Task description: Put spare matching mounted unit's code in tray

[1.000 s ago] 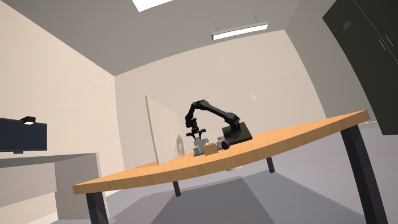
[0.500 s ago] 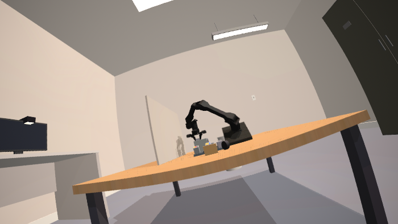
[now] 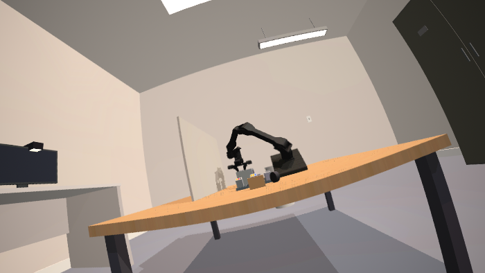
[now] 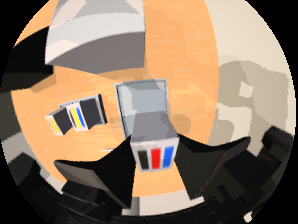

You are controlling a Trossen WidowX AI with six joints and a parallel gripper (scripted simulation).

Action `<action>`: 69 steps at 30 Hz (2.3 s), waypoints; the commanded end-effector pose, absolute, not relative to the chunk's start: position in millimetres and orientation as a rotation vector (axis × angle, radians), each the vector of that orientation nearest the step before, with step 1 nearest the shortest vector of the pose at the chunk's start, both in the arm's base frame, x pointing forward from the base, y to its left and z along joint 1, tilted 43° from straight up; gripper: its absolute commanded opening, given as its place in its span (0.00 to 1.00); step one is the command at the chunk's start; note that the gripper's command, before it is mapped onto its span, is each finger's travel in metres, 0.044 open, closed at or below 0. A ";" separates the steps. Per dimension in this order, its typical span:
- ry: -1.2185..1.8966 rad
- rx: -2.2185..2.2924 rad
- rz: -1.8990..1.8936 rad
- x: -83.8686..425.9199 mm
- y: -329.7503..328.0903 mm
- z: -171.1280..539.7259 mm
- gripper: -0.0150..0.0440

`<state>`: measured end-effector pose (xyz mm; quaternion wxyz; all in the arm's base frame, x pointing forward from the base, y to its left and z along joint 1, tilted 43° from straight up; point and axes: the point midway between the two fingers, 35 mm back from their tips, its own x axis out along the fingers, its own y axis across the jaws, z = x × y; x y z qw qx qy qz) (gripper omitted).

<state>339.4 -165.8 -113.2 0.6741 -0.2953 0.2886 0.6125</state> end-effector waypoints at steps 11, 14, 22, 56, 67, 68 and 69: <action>0.648 -0.656 1.376 338.4 -155.9 -122.8 0.25; 0.648 -0.656 1.377 338.4 -154.0 -124.6 0.25; 0.647 -0.655 1.377 338.1 -148.9 -129.3 0.25; 0.644 -0.662 1.380 337.3 -132.4 -143.7 0.43; 0.644 -0.662 1.380 337.3 -132.4 -143.7 0.92; 0.644 -0.662 1.380 337.3 -132.4 -143.7 0.97; 0.644 -0.662 1.380 337.3 -132.4 -143.7 1.00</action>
